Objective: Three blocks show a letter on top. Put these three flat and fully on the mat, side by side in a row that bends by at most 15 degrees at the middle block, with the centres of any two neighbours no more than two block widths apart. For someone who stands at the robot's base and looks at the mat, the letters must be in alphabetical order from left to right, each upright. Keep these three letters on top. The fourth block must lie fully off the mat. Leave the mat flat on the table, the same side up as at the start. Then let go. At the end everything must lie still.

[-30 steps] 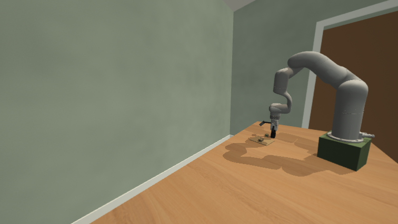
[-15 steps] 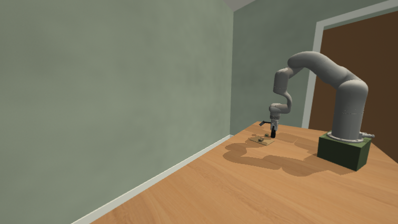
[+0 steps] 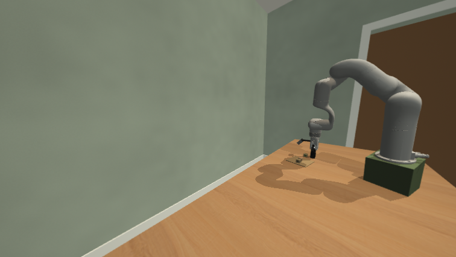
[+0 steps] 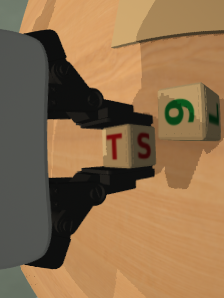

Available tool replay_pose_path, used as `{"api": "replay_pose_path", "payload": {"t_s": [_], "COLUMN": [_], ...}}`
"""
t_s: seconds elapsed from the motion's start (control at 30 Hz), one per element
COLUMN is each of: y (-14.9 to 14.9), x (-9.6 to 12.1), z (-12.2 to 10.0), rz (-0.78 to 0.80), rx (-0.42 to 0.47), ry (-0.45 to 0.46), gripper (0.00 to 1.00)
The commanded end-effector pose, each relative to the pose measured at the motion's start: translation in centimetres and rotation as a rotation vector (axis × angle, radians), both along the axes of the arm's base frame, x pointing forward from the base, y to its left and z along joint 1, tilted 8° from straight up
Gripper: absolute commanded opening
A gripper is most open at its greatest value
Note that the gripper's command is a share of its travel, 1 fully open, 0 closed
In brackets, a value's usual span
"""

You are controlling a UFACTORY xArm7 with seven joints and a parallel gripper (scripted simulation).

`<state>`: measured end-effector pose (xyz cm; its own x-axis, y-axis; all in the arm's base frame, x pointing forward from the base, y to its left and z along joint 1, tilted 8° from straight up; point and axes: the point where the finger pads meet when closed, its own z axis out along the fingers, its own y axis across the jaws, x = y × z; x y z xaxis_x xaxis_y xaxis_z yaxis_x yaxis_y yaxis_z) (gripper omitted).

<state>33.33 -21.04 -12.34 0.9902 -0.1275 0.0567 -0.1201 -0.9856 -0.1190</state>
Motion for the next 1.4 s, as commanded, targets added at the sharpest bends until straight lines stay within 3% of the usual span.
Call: {"api": "replay_pose_path", "payload": {"t_s": [0.0, 0.7, 1.13, 1.37], "y": [-0.1, -0.2, -1.1, -1.2], "x": [0.1, 0.1, -0.5, -0.6], "z": [0.1, 0.5, 8.7, 10.0], "rz": [-0.001, -0.001, -0.001, -0.001], "rx": [-0.002, -0.002, -0.002, -0.002], "ry": [-0.002, -0.002, -0.003, -0.002], "gripper": [0.21, 0.21, 0.21, 0.21]}}
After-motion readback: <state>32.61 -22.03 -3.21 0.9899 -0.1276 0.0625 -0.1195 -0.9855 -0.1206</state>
